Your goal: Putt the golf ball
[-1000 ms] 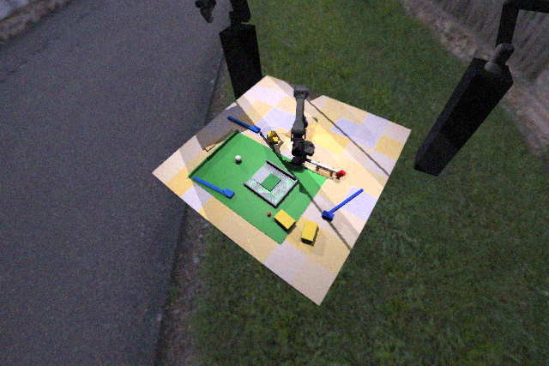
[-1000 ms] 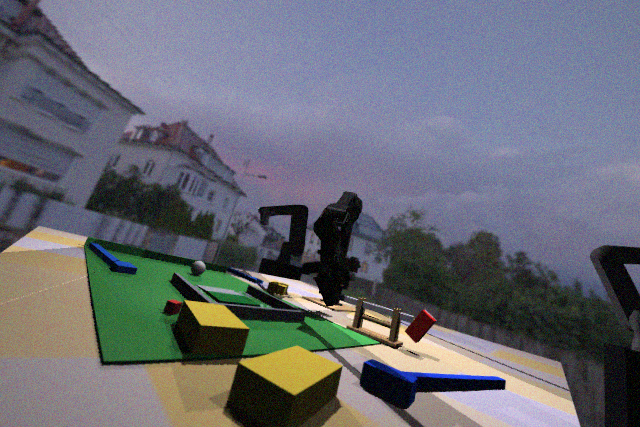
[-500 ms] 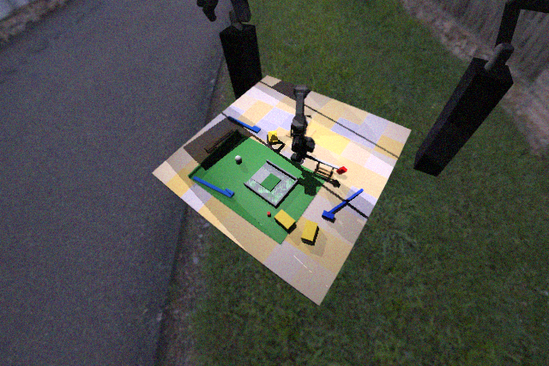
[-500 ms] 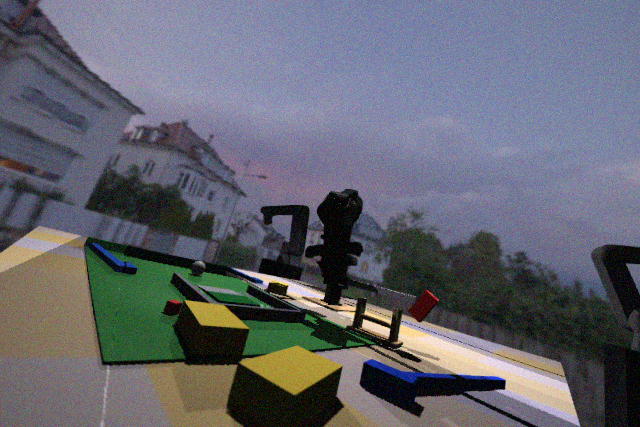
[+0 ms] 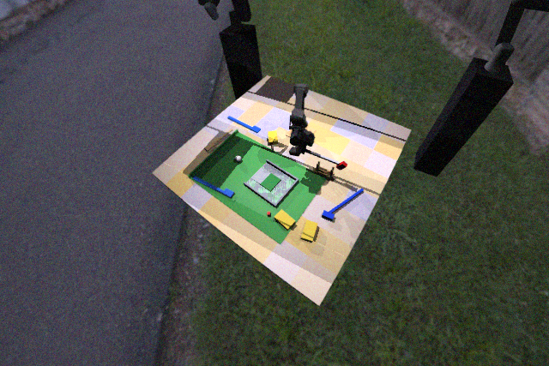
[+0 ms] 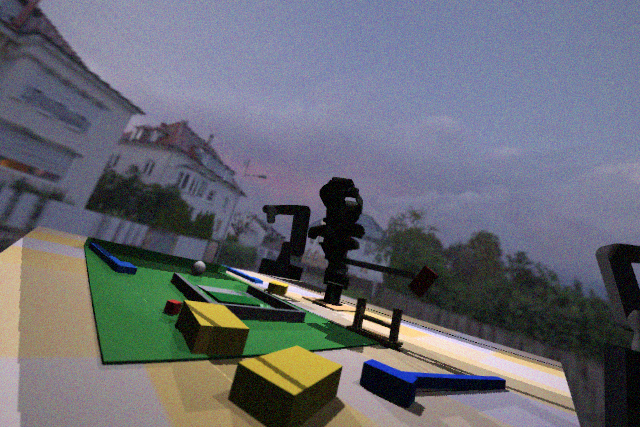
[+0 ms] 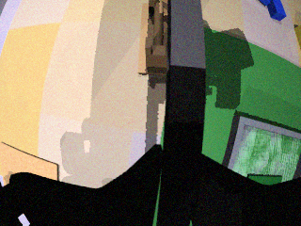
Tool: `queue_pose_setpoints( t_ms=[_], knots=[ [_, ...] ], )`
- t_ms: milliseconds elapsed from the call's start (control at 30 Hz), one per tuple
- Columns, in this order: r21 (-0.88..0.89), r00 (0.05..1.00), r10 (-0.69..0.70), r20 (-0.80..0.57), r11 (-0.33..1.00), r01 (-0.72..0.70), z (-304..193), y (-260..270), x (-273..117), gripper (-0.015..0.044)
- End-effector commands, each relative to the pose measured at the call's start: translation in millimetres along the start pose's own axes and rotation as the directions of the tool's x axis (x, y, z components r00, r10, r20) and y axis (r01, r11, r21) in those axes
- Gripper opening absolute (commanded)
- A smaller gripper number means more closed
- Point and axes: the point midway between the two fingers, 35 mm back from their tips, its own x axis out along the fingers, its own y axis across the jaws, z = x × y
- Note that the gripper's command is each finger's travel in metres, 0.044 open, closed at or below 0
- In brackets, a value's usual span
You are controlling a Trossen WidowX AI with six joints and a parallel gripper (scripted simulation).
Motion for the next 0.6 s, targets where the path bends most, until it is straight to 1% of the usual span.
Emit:
queue_pose_setpoints(
  t_ms=[0,267,567],
  knots=[
    [0.077,1.000,-0.015,-0.016,0.997,0.017,-15.3,-10.7,-4.4,0.0000],
    [0.244,0.998,-0.044,-0.051,0.968,0.055,-53.4,-30.8,-16.8,0.0000],
    [0.423,0.993,-0.068,-0.094,0.900,0.102,-99.9,-46.1,-31.6,0.0000]
  ],
)
